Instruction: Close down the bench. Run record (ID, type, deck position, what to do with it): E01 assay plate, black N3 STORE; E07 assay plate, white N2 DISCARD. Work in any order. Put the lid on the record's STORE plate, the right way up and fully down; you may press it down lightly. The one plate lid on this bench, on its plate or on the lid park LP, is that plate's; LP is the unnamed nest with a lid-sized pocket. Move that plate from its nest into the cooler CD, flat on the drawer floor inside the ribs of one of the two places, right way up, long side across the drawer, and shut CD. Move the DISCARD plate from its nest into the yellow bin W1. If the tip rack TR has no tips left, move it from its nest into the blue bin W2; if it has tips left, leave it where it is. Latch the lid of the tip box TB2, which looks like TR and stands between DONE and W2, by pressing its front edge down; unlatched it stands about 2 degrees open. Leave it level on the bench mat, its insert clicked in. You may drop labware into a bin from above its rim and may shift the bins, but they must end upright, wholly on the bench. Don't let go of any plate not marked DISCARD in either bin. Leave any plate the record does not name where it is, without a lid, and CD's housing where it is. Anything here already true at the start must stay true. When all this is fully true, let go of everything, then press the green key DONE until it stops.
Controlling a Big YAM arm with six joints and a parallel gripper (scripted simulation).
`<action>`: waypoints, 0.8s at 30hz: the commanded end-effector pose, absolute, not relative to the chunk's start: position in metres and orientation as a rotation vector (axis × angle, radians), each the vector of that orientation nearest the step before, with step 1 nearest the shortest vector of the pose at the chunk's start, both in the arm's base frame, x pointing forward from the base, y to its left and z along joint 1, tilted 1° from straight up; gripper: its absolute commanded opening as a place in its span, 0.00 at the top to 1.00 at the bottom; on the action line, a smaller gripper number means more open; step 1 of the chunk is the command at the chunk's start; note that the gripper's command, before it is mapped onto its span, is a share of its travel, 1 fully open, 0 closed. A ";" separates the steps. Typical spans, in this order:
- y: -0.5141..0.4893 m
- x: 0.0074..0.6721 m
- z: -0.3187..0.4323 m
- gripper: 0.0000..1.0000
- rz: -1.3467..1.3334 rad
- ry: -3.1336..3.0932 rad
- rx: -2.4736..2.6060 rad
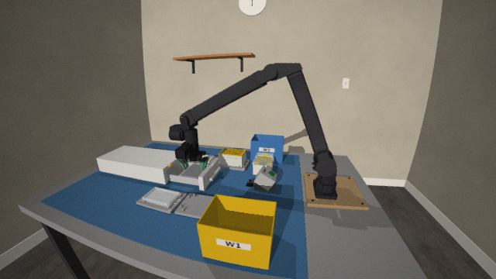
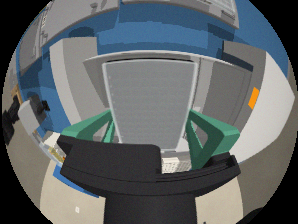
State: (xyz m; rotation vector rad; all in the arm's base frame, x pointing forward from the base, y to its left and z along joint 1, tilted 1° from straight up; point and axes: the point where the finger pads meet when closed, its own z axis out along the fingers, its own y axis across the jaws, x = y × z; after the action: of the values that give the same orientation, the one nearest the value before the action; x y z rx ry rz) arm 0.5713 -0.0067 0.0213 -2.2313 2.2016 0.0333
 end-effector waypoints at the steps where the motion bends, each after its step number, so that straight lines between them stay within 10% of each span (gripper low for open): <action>1: -0.006 0.585 0.041 1.00 -0.023 2.177 -2.206; 24: -0.006 0.585 0.041 1.00 -0.023 2.177 -2.206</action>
State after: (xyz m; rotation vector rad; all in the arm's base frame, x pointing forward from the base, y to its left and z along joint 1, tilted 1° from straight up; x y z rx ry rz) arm 0.5708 -0.0066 0.0211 -2.2306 2.2004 0.0311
